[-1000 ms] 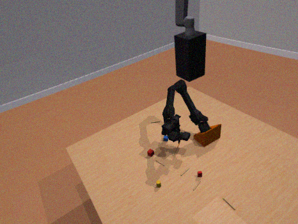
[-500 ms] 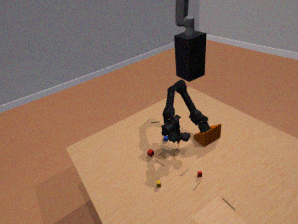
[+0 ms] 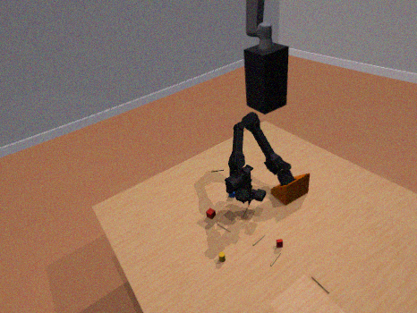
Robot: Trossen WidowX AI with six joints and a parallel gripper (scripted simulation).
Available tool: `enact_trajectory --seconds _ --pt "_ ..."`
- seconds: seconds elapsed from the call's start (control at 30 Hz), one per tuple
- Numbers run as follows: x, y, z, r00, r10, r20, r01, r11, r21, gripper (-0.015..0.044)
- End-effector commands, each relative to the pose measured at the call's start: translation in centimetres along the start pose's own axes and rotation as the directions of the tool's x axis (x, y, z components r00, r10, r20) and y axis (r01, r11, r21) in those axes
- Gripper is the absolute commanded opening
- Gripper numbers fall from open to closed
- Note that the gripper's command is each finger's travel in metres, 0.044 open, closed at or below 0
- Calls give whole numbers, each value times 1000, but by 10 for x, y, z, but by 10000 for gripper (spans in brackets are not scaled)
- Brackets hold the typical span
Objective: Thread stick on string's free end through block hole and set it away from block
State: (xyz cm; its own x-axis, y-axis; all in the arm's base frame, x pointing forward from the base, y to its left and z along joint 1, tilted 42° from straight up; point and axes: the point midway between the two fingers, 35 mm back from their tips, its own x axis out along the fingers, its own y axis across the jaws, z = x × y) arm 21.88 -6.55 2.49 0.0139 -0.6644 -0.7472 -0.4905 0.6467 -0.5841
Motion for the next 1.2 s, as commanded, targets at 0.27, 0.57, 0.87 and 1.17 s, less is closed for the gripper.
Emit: enact_trajectory --seconds 0.27,0.57,0.87,1.17 --pt "21 1 -3 1000 -1 -12 1 1000 -8 120" --pt "33 1 -5 1000 -4 -14 4 1000 -8 120" --pt "32 1 -4 1000 -3 -9 3 1000 -3 41" --pt "32 1 -4 1000 -3 -9 3 1000 -3 0"
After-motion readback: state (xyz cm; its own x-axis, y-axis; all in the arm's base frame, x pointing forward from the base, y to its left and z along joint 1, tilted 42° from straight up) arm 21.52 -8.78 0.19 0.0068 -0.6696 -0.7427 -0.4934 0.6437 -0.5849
